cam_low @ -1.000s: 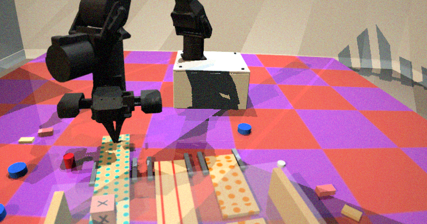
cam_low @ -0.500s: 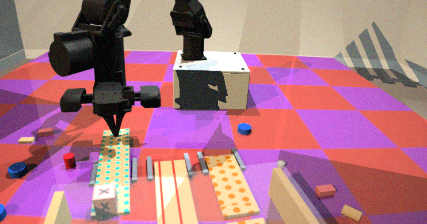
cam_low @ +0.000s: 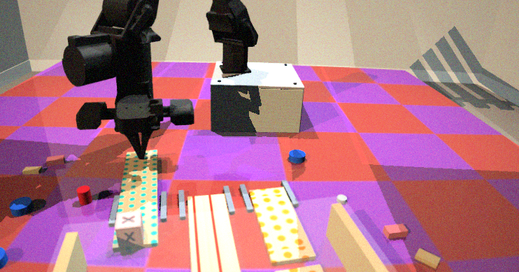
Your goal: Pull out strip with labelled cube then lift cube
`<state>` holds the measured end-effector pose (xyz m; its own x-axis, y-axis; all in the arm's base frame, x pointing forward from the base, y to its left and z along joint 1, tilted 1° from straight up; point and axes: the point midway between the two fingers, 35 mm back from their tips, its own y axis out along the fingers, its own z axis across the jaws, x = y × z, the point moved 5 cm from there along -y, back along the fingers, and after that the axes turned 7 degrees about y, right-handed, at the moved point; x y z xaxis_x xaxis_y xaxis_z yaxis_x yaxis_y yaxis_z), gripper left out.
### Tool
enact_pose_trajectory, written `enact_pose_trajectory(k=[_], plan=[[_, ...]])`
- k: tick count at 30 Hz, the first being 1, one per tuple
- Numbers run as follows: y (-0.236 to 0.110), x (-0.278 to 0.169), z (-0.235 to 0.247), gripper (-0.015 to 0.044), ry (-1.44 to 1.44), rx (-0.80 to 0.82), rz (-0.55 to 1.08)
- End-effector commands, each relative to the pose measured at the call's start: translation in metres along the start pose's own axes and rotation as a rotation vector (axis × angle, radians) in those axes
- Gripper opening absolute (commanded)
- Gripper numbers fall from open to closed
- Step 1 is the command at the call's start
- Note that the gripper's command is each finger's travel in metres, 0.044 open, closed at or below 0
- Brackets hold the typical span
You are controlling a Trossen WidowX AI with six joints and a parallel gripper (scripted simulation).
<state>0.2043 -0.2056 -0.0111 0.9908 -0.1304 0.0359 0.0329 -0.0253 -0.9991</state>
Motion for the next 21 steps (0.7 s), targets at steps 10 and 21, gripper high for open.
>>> enact_pose_trajectory(k=[10,21], plan=[[0.0041,-0.0211,-0.0001,0.0000,0.005,0.007,0.026],[0.0041,-0.0211,-0.0001,0.0000,0.005,0.007,0.026]])
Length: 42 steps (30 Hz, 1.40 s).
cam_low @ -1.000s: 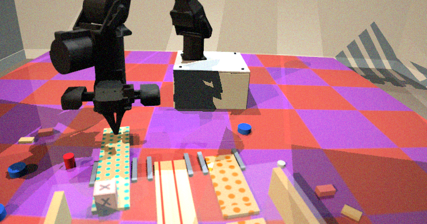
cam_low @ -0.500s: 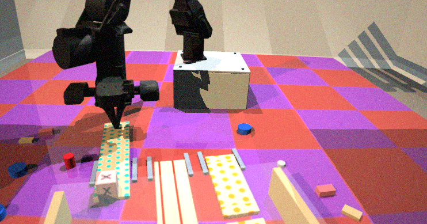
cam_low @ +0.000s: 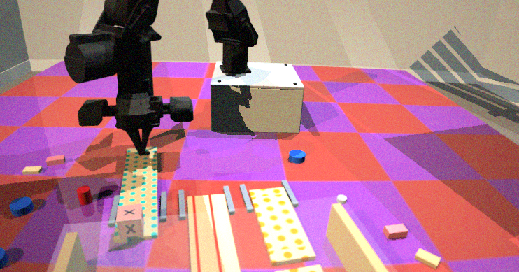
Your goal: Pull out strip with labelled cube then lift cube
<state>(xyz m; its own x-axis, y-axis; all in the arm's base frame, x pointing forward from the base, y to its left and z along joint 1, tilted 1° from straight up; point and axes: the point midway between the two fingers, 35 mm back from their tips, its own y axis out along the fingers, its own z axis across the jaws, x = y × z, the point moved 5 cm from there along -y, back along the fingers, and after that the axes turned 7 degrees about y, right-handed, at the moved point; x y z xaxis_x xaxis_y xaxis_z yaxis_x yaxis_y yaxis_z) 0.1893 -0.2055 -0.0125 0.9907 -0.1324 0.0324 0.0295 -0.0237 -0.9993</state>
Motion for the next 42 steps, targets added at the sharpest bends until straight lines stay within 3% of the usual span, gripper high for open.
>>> enact_pose_trajectory(k=[1,5,9,26,42], plan=[[-0.002,0.000,0.000,0.0000,0.000,0.000,0.001],[-0.041,0.003,-0.001,0.0000,0.003,0.005,0.020],[-0.043,0.003,-0.001,0.0000,0.003,0.005,0.022],[-0.047,0.072,0.008,0.0440,-0.033,0.007,0.014],[-0.055,0.130,0.014,0.0440,-0.033,0.007,0.009]])
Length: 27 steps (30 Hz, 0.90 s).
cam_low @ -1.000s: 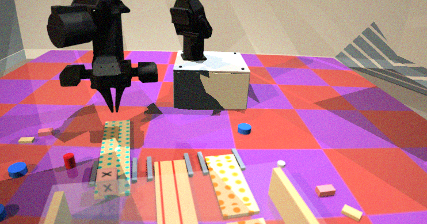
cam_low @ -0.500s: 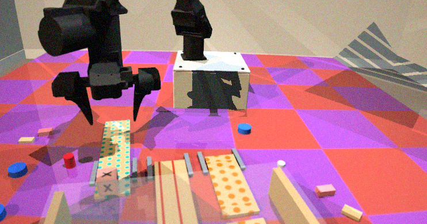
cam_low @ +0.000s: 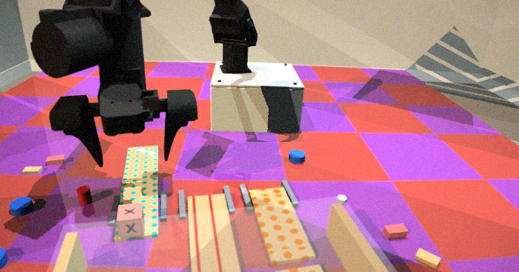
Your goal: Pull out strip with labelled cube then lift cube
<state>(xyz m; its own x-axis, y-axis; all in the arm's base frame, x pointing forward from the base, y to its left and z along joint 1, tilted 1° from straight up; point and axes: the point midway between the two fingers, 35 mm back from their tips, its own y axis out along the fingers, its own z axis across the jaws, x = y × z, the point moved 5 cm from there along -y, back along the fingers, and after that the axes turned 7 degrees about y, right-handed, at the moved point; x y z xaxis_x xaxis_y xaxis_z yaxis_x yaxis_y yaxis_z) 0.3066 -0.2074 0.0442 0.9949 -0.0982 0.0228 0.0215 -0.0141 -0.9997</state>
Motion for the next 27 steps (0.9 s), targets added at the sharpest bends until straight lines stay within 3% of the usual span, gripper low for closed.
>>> enact_pose_trajectory(k=[1,21,27], plan=[[-0.002,0.015,0.002,0.0440,0.001,-0.001,-0.001],[-0.013,0.085,0.007,0.0440,0.001,0.000,-0.008],[-0.006,0.085,0.007,0.0282,0.001,0.000,-0.008]])
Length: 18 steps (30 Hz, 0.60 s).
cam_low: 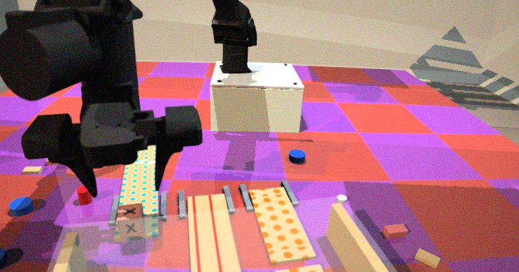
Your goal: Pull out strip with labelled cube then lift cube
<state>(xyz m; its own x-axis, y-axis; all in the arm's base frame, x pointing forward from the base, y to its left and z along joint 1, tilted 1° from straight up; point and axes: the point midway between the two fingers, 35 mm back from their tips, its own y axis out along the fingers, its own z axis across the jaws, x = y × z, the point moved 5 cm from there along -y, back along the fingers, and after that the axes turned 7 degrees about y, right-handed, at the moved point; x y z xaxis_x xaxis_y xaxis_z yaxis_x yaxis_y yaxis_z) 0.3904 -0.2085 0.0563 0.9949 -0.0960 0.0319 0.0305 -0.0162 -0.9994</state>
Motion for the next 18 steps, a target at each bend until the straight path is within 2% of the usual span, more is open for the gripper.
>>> enact_pose_trajectory(k=[1,18], plan=[[0.006,0.002,0.000,0.0256,0.003,0.001,0.001],[0.034,0.002,0.000,0.0250,0.003,0.001,0.001]])
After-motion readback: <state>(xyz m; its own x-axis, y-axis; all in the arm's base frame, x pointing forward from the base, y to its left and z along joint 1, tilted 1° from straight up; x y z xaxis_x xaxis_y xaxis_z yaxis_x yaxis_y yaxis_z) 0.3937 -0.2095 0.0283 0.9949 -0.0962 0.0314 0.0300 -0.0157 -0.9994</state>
